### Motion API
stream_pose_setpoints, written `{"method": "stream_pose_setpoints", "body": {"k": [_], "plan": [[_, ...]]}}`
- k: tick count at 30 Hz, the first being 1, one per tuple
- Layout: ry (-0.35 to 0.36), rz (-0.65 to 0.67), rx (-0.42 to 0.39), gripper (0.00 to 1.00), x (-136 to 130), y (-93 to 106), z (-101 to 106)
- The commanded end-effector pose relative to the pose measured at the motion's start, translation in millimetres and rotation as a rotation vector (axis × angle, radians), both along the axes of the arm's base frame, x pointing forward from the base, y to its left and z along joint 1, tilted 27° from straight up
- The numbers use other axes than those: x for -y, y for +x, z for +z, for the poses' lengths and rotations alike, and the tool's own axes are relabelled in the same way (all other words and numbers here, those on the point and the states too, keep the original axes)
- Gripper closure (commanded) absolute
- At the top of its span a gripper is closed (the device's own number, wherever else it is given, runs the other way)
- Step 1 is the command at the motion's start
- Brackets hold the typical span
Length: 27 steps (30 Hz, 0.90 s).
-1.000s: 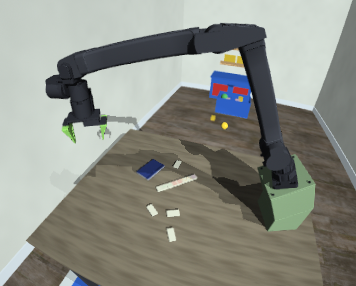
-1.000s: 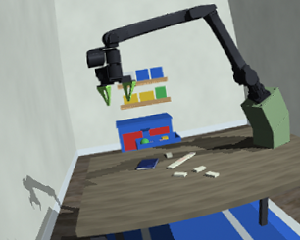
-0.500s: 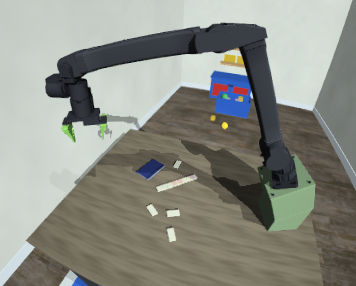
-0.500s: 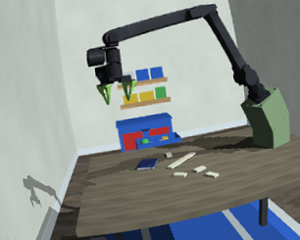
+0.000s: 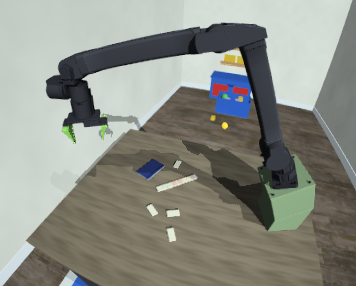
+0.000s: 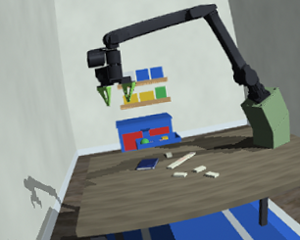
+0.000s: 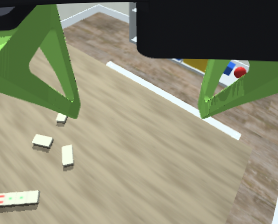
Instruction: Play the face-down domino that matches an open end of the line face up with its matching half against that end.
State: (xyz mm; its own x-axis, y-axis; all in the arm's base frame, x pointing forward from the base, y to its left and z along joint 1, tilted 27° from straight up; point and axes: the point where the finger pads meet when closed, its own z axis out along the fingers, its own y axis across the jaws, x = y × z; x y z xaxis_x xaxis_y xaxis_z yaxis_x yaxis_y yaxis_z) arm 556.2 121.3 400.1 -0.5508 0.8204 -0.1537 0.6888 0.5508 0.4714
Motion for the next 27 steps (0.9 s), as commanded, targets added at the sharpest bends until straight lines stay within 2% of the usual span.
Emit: {"method": "stream_pose_setpoints", "body": {"k": [1, 6, 13, 14, 23, 27], "plan": [[-0.016, 0.033, 0.099, 0.0, 9.6, -4.7, 28.1], [-0.042, 0.074, 0.195, 0.0, 18.7, -4.4, 44.5], [-0.042, 0.074, 0.195, 0.0, 18.7, -4.4, 44.5], [-0.039, 0.058, 0.121, 0.0, 12.3, 4.8, 12.0], [-0.043, 0.074, 0.195, 0.0, 18.6, -4.3, 44.4], [-0.043, 0.074, 0.195, 0.0, 18.6, -4.3, 44.4]]}}
